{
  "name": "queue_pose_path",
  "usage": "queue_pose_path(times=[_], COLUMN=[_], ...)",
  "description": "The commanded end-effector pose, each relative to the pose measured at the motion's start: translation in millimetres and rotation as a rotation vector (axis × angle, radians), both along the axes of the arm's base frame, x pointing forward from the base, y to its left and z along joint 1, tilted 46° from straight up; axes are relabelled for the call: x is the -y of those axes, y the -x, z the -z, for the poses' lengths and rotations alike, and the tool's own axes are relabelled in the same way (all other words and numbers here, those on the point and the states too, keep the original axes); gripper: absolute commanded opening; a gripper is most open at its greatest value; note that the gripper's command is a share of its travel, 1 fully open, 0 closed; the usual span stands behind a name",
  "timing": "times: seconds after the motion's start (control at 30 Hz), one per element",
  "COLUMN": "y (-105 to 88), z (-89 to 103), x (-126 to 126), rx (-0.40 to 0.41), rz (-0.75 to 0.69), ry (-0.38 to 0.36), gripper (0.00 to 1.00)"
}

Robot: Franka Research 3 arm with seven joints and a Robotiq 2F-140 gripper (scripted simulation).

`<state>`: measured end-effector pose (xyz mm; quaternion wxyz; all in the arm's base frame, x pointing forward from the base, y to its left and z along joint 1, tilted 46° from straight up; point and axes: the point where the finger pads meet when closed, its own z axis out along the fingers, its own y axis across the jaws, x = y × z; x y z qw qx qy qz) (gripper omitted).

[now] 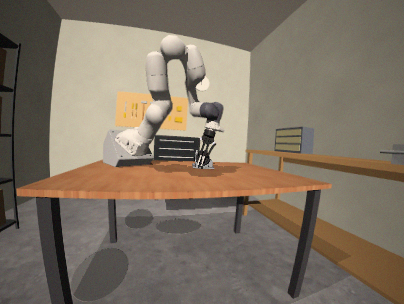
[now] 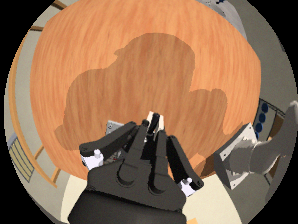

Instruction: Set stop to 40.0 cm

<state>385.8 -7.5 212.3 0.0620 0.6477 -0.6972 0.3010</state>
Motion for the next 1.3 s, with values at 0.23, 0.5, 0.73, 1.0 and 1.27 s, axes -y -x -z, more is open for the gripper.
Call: queue_pose_path(times=[0.23, 0.5, 0.73, 1.0, 1.27], y=[19.6, 32.5, 38.1, 33.5, 22.3], z=[1.5, -7.7, -20.6, -39.7, -50.8], x=[-3, -10, -19, -28, -32], rx=[-0.008, -0.008, -0.008, -0.008, -0.008], rz=[0.01, 0.01, 0.01, 0.01, 0.01], ry=[-0.002, -0.002, -0.002, -0.002, -0.002], gripper=[0.04, 0.04, 0.04, 0.04, 0.04])
